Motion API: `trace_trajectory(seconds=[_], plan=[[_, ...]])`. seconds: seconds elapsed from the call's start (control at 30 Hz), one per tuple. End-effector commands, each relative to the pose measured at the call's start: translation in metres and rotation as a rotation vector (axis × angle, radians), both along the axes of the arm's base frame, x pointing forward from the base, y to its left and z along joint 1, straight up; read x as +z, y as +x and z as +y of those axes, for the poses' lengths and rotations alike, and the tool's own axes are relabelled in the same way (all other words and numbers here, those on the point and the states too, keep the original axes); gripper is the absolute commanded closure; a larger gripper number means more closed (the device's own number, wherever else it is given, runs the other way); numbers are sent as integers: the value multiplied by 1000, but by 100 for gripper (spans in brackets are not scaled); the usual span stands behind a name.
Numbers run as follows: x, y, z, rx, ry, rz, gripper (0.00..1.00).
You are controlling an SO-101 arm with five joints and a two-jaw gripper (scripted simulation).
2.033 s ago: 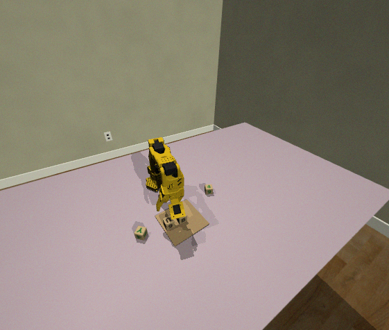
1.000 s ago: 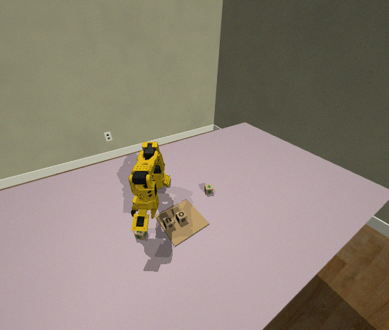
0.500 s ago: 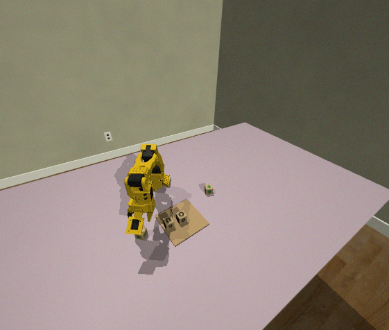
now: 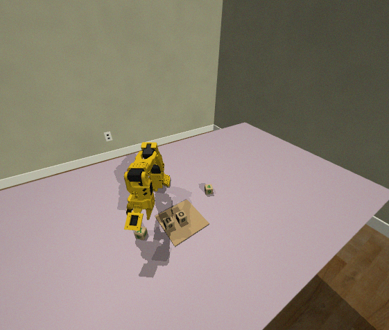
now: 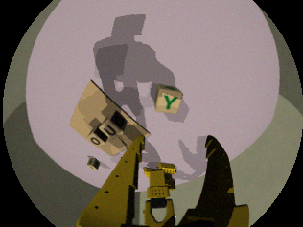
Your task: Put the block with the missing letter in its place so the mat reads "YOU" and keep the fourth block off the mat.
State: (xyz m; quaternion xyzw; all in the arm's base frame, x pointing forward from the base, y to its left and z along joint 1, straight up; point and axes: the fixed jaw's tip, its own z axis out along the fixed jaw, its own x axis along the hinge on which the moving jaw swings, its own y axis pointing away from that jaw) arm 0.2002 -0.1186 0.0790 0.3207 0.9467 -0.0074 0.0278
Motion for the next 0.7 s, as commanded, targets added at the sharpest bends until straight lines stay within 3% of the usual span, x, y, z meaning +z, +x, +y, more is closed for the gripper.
trace_trajectory(seconds=[0.0, 0.1, 0.17, 0.43, 0.67], plan=[[45, 9, -8, -3, -124, -193, 65], [65, 8, -7, -3, -173, -270, 65], [65, 8, -7, -3, -173, -270, 65], [108, 0, -2, -3, -285, -443, 65], [117, -3, 0, -3, -309, -480, 65]])
